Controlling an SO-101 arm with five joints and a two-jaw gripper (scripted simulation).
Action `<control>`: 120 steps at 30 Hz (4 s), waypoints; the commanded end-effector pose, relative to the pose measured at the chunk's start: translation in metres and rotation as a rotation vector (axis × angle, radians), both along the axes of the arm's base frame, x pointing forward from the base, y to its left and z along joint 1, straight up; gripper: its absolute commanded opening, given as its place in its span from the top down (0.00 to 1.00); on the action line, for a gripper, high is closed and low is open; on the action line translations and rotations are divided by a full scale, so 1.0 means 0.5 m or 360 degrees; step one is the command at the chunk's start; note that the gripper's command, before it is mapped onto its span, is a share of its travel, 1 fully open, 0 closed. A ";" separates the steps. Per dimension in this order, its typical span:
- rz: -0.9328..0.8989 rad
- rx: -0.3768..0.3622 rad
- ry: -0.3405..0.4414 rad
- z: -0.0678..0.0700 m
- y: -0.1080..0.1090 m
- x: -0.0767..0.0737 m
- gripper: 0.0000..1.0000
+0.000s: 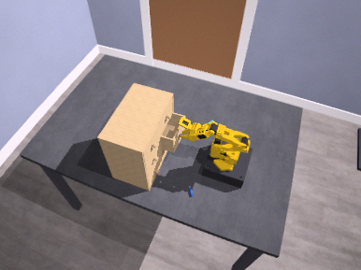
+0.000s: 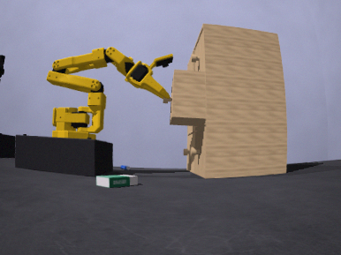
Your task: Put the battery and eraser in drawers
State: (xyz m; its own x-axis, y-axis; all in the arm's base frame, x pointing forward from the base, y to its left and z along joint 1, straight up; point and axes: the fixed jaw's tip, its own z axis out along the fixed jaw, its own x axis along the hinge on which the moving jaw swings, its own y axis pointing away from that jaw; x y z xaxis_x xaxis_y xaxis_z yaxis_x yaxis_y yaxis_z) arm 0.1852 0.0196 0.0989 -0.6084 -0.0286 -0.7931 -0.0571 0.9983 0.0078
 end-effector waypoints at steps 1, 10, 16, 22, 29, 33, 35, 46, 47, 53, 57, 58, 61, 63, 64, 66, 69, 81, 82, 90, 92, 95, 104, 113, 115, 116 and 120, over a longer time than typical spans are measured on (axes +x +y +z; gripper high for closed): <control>0.0014 -0.0003 -0.0042 0.009 0.002 -0.001 1.00; 0.0014 -0.0003 -0.0042 0.009 0.002 -0.001 0.98; 0.0014 -0.0003 -0.0042 0.009 0.002 -0.001 0.94; 0.0014 -0.0003 -0.0042 0.009 0.002 -0.001 0.89; 0.0014 -0.0003 -0.0042 0.009 0.002 -0.001 0.86; 0.0014 -0.0003 -0.0042 0.009 0.002 -0.001 0.83; 0.0014 -0.0003 -0.0042 0.009 0.002 -0.001 0.82; 0.0025 -0.0017 -0.0007 0.011 0.001 -0.017 0.79; 0.0027 -0.0020 0.0001 0.012 0.001 -0.021 0.79; 0.0044 -0.0041 0.0052 0.014 0.000 -0.047 0.79; 0.0056 -0.0055 0.0086 0.014 -0.001 -0.066 0.79; 0.0056 -0.0055 0.0086 0.014 -0.001 -0.066 0.79; 0.0062 -0.0061 0.0104 0.013 -0.002 -0.075 0.79; 0.0068 -0.0068 0.0121 0.013 -0.002 -0.085 0.79; 0.0071 -0.0071 0.0129 0.012 -0.003 -0.090 0.79; 0.0076 -0.0077 0.0143 0.011 -0.003 -0.098 0.79; 0.0076 -0.0077 0.0143 0.011 -0.003 -0.098 0.79; 0.0081 -0.0086 0.0311 -0.014 -0.002 -0.085 0.79; 0.0082 -0.0087 0.0344 -0.020 -0.002 -0.083 0.79; 0.0091 -0.0102 0.0613 -0.071 0.000 -0.073 0.79; 0.0091 -0.0102 0.0622 -0.073 0.000 -0.073 0.79; 0.0091 -0.0102 0.0622 -0.073 0.000 -0.073 0.79; 0.0091 -0.0102 0.0622 -0.073 0.000 -0.073 0.79; 0.0083 -0.0092 0.0470 -0.016 0.000 -0.063 0.78; 0.0078 -0.0084 0.0368 0.022 0.000 -0.062 0.78; 0.0075 -0.0081 0.0317 0.040 0.000 -0.063 0.77; 0.0065 -0.0066 0.0114 0.112 -0.002 -0.078 0.77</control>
